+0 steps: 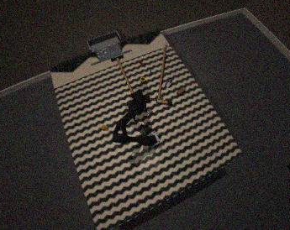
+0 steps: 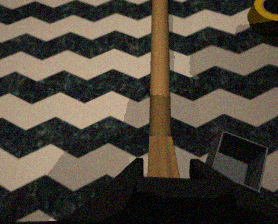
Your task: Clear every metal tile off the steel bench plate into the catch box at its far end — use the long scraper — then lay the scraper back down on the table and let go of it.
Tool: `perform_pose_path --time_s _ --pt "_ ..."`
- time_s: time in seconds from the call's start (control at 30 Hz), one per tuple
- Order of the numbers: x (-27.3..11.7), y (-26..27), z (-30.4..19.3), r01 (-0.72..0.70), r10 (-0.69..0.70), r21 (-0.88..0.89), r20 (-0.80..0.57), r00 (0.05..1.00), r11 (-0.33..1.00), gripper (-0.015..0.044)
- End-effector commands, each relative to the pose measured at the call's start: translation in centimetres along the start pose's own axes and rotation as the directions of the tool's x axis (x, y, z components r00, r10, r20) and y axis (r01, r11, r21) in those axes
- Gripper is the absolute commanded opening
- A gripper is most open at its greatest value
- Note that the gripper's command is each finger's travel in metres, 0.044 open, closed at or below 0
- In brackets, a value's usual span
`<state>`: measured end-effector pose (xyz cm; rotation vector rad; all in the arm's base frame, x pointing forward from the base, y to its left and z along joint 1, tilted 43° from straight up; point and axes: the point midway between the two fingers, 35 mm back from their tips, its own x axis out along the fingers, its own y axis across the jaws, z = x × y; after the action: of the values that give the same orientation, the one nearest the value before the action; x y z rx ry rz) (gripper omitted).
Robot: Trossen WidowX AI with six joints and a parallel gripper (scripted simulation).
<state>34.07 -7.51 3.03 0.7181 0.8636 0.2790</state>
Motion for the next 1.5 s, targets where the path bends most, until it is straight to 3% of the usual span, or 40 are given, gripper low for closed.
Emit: perform_pose_path --time_s 0.0,1.47 --pt "-0.2 1.0 0.2 -0.009 0.009 -0.011 0.007 1.000 1.000 0.0000" --pt "-0.8 6.4 -0.6 -0.024 0.024 -0.018 0.007 1.000 1.000 0.0000"
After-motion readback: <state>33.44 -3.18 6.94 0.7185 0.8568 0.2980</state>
